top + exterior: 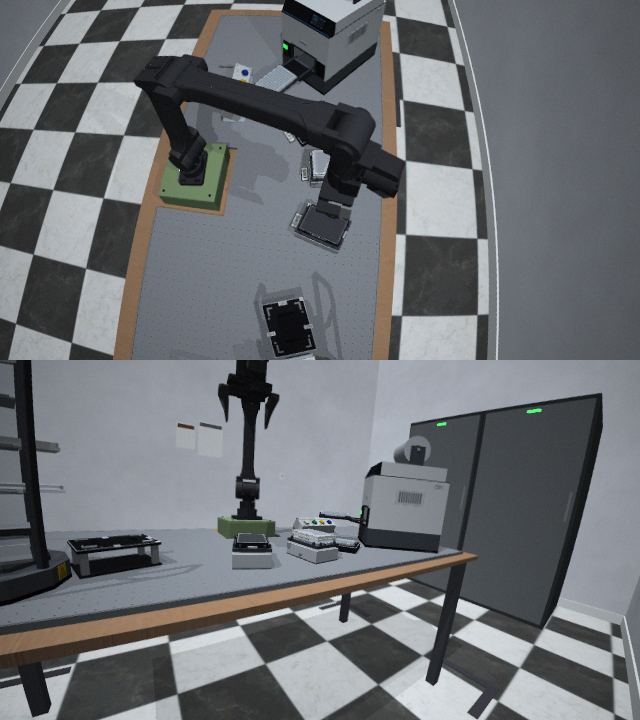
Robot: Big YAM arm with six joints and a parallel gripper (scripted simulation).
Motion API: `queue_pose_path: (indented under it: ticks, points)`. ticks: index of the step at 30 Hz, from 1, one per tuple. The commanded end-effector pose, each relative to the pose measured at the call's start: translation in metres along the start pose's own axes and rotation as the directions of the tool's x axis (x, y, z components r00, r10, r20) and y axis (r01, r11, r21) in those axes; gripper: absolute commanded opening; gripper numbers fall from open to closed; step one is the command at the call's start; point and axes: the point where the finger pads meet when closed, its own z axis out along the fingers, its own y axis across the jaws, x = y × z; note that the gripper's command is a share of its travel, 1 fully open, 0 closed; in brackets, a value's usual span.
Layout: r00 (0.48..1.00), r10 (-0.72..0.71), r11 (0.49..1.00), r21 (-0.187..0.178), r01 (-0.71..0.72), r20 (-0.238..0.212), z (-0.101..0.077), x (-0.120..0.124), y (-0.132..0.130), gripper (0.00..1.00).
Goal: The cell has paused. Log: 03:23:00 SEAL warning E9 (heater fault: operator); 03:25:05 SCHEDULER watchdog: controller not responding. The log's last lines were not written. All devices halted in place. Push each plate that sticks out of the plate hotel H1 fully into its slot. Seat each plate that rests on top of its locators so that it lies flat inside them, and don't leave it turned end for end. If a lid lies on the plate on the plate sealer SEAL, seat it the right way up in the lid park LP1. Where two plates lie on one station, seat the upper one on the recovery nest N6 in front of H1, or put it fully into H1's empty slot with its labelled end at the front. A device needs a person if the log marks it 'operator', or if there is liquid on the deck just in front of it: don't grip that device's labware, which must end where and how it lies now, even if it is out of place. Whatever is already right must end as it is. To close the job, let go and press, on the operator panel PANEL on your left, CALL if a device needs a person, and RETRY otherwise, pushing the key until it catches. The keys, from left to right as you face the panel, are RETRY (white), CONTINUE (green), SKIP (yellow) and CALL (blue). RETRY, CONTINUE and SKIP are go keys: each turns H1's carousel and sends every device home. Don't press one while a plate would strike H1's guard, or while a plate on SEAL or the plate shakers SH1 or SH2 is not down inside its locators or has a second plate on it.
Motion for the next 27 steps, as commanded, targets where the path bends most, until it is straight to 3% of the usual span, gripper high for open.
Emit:
queue_pose_path:
  ticks: [1, 27]
  points:
    - [1.0, 0.012, 1.0, -0.001, -0.012, 0.009, -0.011, 0.009, 0.015, 1.0]
    - [0.999, 0.012, 1.0, -0.003, -0.012, 0.032, -0.011, 0.013, 0.089, 1.0]
